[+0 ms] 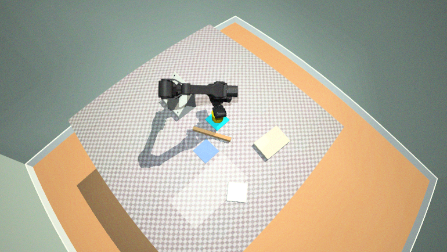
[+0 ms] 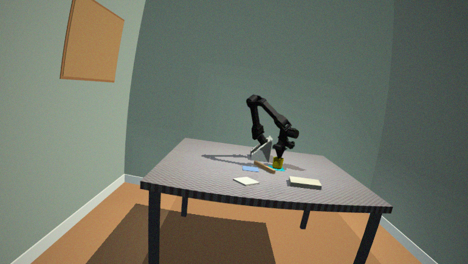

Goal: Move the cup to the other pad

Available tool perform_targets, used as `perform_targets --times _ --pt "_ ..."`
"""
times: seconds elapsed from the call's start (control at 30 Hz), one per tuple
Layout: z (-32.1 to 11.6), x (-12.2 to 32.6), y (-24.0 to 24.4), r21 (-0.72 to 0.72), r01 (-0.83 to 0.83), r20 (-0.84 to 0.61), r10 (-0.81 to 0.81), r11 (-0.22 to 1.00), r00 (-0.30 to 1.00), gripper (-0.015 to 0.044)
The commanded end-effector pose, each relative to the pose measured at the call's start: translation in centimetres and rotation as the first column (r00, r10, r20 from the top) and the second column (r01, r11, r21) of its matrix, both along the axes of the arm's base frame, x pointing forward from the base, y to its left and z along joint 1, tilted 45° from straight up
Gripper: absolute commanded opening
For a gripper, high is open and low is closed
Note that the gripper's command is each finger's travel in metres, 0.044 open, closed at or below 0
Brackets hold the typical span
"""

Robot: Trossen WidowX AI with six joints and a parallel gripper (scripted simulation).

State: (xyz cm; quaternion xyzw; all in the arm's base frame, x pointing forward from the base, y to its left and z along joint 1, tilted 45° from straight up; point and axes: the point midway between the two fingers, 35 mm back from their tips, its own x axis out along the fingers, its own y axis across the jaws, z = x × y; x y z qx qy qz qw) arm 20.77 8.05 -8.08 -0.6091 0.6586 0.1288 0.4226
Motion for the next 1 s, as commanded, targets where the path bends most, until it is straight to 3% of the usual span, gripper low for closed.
perform_targets --times 0.0,0.47,0.83,0.97 --pt "0.5 0.1 0.7 0.009 0.003 0.006 -0.003 1.000 1.000 0.0147" --pt "2.1 -0.5 1.8 0.006 0.001 0.005 -0.001 1.000 1.000 0.0147" --pt "2.1 -0.5 1.8 0.000 -0.003 0.001 0.003 1.000 1.000 0.0435" --pt "3.1 -0.5 2.9 0.003 -0.003 0.001 0.003 1.000 1.000 0.0440"
